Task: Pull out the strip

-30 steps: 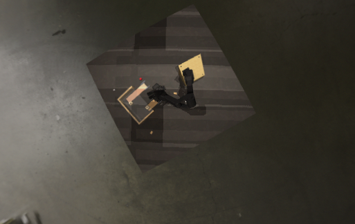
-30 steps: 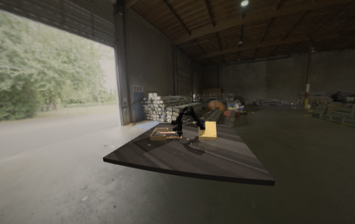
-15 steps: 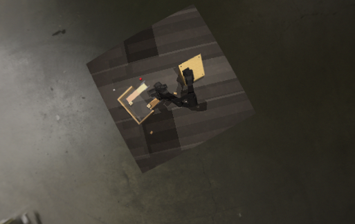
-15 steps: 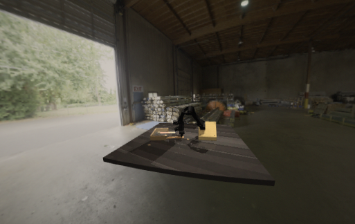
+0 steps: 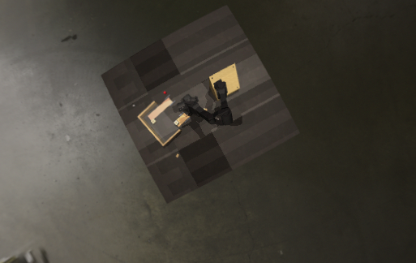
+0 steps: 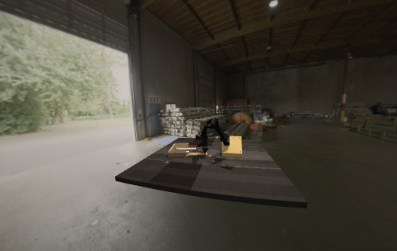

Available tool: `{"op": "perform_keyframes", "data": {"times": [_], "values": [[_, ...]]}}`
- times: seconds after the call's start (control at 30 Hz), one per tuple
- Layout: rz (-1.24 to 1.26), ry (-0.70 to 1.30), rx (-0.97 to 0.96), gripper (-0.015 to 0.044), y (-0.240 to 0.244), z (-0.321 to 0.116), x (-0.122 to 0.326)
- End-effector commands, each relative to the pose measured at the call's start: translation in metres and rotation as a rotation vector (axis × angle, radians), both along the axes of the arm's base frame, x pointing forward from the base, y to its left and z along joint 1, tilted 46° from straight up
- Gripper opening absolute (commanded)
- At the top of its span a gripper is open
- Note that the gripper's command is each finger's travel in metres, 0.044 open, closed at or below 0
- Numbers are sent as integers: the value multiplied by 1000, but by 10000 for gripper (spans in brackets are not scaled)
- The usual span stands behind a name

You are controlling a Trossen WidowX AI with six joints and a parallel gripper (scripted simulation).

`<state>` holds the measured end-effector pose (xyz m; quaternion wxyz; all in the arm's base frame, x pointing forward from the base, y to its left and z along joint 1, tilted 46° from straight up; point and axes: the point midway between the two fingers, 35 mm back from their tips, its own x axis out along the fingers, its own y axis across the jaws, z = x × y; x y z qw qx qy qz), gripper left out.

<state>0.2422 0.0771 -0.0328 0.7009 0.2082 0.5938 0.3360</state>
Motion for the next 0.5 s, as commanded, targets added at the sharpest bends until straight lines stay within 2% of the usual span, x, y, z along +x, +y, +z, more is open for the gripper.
{"op": "perform_keyframes", "data": {"times": [0.0, 0.47], "values": [[12, 28, 1, 0, 2, -5, -15], [12, 29, 1, 0, 0, -9, -35]]}}
